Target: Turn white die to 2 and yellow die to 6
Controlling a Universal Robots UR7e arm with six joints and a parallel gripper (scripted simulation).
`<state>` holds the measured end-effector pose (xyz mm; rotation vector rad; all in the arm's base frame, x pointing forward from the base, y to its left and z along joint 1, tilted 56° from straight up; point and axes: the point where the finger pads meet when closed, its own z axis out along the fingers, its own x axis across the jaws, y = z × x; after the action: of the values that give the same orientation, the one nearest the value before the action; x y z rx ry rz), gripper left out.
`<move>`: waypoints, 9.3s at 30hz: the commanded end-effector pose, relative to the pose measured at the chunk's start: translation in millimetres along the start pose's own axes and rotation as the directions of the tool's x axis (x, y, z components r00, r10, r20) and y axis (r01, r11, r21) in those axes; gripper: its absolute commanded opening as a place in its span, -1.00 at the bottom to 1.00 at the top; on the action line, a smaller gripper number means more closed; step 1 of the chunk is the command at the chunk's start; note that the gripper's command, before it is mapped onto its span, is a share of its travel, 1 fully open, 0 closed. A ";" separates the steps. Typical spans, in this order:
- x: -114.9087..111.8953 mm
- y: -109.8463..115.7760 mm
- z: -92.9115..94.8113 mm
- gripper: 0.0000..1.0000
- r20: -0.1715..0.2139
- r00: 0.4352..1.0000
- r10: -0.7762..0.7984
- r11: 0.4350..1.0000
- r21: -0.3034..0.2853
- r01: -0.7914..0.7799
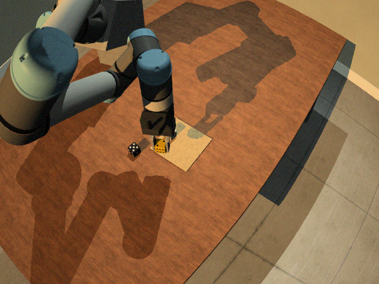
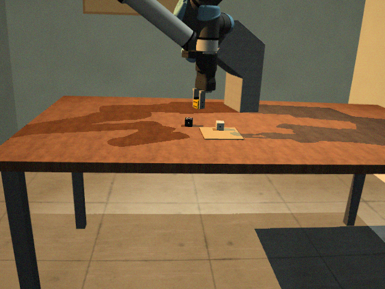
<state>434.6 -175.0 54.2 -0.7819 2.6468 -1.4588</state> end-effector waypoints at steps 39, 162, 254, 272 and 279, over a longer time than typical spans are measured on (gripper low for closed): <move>-82.5 79.5 9.0 0.14 0.011 0.269 -0.963 0.269 -0.002 0.963; -119.5 198.0 13.0 0.14 -0.002 -0.967 -0.254 -0.524 0.841 0.136; -119.9 197.6 83.2 0.14 -0.002 -0.969 -0.247 -0.462 0.879 0.116; -119.9 197.5 92.0 0.14 -0.002 -0.969 -0.247 -0.462 0.879 0.116; -119.9 197.5 92.2 0.14 -0.002 -0.969 -0.247 -0.462 0.879 0.116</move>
<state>480.2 -109.3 -181.4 -3.0050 -0.4814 0.0437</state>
